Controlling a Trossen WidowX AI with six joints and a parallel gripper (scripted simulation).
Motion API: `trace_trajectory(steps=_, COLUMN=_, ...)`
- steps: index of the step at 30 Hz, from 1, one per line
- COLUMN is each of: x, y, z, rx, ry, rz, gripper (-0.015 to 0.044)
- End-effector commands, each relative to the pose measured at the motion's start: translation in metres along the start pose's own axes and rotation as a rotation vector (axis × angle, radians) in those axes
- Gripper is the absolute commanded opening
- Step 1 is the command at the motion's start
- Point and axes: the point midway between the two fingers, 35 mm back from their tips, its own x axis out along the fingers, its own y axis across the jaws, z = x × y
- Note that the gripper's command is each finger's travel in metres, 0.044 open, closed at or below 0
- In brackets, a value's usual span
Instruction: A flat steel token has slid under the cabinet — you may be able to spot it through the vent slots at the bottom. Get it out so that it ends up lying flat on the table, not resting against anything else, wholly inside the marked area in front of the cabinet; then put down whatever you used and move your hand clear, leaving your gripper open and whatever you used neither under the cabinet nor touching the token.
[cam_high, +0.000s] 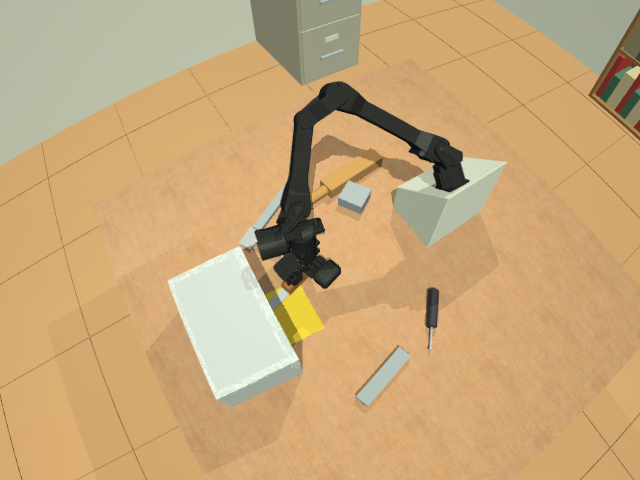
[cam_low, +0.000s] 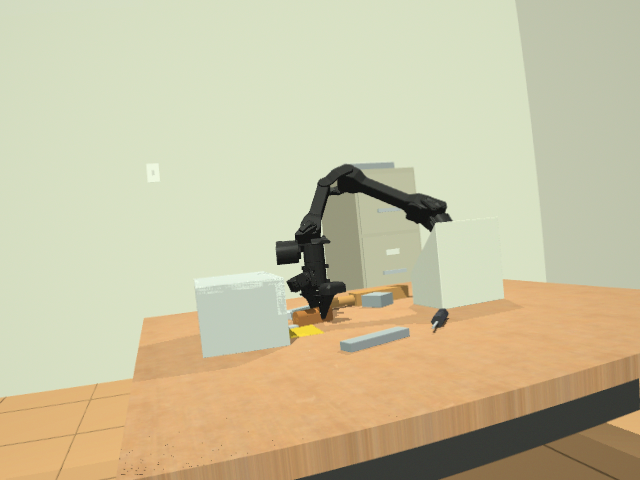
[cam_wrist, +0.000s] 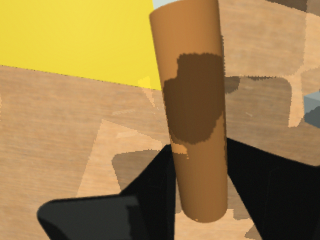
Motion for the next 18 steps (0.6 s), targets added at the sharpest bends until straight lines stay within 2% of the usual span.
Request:
trace_trajectory(steps=1, x=0.001, y=0.003, z=0.0, rx=0.0, ry=-0.002, rz=0.009, gripper=0.0)
trace_trajectory(steps=18, x=0.001, y=0.002, z=-0.017, rx=-0.001, ry=-0.001, rz=0.009, gripper=0.0)
